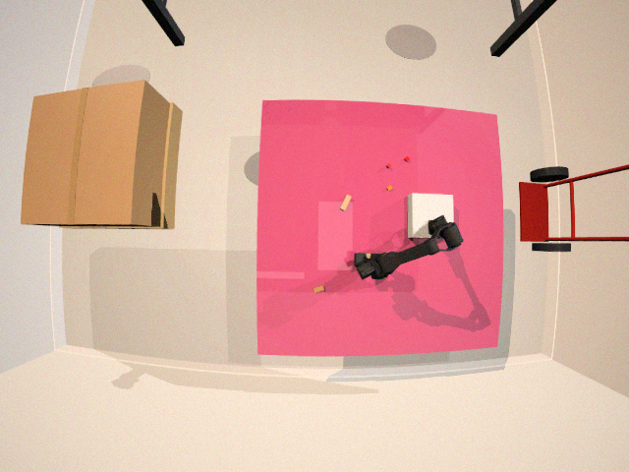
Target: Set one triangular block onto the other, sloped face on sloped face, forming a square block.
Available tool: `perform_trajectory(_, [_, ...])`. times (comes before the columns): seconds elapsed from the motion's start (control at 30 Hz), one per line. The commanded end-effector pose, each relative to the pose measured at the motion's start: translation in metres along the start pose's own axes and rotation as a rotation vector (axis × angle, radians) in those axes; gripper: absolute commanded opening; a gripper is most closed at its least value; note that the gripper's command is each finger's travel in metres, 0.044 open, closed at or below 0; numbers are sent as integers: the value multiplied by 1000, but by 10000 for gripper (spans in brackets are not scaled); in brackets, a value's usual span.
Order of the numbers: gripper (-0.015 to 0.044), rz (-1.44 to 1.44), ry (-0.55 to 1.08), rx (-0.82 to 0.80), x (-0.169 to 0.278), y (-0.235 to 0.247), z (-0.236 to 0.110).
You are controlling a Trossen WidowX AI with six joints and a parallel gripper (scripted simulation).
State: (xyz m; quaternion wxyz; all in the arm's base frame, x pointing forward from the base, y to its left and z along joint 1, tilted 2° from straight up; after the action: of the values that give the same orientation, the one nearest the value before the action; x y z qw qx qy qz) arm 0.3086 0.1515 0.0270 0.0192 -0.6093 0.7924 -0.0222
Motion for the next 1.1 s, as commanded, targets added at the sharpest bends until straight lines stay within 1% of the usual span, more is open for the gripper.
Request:
perform_trajectory(0.0, [341, 0, 0, 0, 0, 0, 0])
perform_trajectory(0.13, [440, 0, 0, 0, 0, 0, 0])
perform_trajectory(0.43, [440, 0, 0, 0, 0, 0, -3])
perform_trajectory(0.5, [440, 0, 0, 0, -2, -3, -22])
perform_trajectory(0.63, [440, 0, -1, 0, -3, -3, -87])
perform_trajectory(0.7, [440, 0, -1, 0, -1, -1, -108])
perform_trajectory(0.87, [440, 0, -1, 0, 0, 0, -110])
perform_trajectory(0.9, [440, -4, -18, 19, -3, -3, -105])
perform_trajectory(1.07, [440, -4, -18, 19, -3, -3, -105])
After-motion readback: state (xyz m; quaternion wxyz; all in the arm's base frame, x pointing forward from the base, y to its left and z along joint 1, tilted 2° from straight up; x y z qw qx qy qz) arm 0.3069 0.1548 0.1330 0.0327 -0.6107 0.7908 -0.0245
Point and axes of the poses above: the point midway between the two fingers, 35 mm back from their tips, its own z axis out along the fingers, its own y axis across the jaws, x = y × z, the point moved 1 cm from there along -z, back along the fingers, and after that the axes turned 15 degrees about z, right-handed, at the moved point
